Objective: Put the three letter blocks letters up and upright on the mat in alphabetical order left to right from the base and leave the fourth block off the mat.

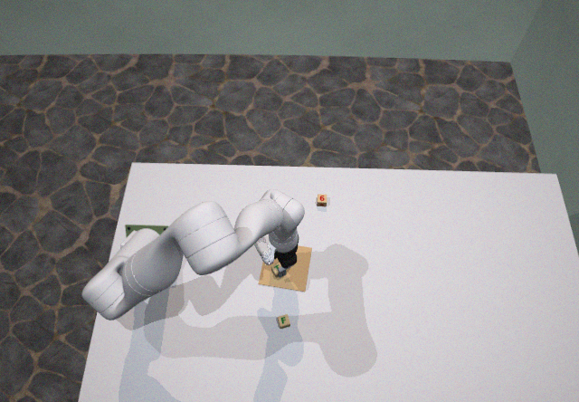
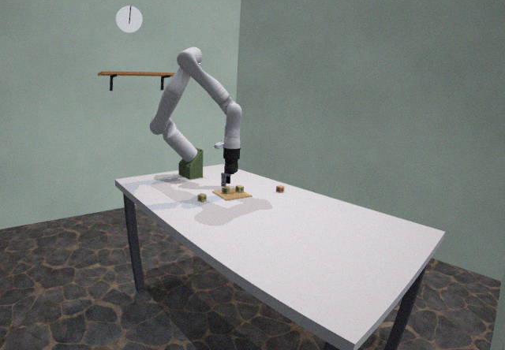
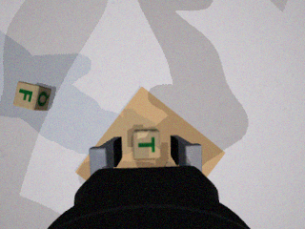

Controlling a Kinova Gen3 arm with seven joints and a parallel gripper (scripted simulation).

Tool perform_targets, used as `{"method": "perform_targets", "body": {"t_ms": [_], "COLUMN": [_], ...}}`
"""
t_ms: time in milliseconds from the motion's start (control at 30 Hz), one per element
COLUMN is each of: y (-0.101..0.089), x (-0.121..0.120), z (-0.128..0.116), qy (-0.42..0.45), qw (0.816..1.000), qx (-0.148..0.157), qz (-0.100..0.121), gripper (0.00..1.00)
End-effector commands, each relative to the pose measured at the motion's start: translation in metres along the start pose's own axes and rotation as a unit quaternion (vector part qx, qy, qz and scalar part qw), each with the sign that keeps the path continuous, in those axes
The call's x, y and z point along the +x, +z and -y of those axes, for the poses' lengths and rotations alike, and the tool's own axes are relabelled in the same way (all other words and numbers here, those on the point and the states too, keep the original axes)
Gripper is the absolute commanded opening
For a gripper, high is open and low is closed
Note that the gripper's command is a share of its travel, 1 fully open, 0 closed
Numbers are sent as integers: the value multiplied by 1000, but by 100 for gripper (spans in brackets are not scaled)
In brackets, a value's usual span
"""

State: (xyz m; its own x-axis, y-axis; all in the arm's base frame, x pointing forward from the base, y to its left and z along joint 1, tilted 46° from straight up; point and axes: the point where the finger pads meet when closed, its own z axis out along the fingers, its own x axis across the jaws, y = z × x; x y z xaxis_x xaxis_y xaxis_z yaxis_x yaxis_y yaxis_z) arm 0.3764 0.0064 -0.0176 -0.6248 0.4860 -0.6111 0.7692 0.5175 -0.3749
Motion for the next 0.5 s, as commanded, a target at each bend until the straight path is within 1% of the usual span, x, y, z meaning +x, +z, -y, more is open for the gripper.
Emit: {"method": "perform_targets", "body": {"t_ms": [0,467], "y": [1,2], "x": [0,0], "z": [0,0], "qy": [0,0], "qw": [1000,1000], "qx": [0,0], "qz": [0,0], "gripper": [100,100]}}
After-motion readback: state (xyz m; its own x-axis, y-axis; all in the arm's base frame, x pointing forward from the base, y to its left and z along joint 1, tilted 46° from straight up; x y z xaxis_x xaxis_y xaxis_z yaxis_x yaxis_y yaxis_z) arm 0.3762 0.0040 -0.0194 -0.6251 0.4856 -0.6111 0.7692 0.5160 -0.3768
